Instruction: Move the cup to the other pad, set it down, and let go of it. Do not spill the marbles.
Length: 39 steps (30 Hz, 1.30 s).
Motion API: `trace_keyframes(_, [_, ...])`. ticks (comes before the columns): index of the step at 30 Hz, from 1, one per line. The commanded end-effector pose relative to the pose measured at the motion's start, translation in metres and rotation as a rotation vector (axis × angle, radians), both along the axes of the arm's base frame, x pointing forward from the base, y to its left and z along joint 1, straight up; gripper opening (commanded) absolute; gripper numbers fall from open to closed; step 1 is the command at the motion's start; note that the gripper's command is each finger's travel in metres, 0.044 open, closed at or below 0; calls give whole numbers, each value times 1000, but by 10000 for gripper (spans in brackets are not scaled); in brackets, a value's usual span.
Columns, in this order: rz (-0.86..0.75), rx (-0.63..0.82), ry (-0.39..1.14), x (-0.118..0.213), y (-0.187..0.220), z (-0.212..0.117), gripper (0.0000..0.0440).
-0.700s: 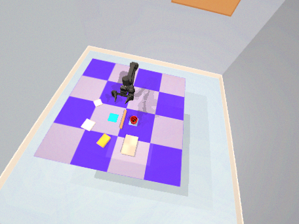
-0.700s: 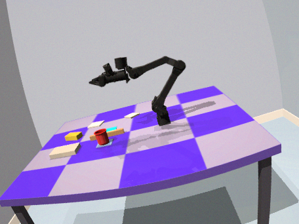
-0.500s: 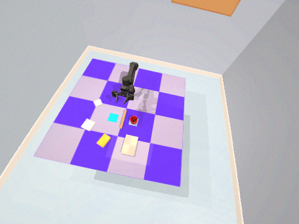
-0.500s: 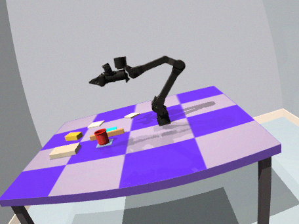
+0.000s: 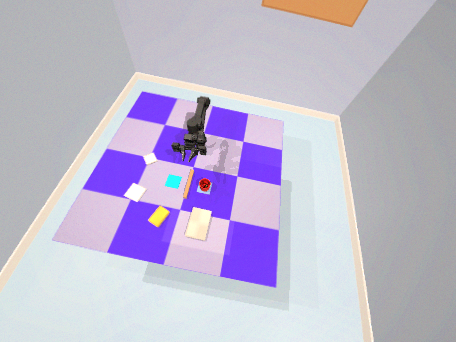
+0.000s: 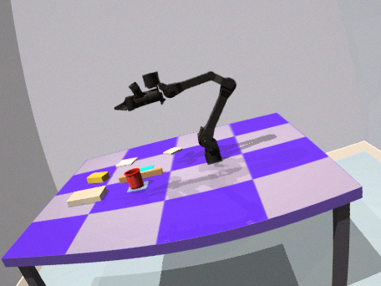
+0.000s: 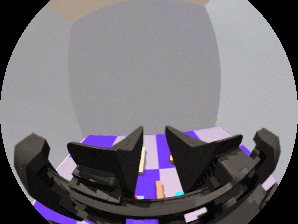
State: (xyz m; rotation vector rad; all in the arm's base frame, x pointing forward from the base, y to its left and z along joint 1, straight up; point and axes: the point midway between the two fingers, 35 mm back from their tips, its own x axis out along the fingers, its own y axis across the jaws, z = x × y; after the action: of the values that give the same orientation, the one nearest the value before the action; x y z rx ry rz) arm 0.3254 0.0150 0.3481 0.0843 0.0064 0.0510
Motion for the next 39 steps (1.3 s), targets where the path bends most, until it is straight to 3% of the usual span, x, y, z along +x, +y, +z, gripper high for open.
trace_keyframes(1, [7, 30, 17, 3, 3, 4, 146])
trace_keyframes(16, [48, 175, 165, 22, 22, 7, 132])
trace_keyframes(39, [37, 436, 458, 45, 53, -1, 146])
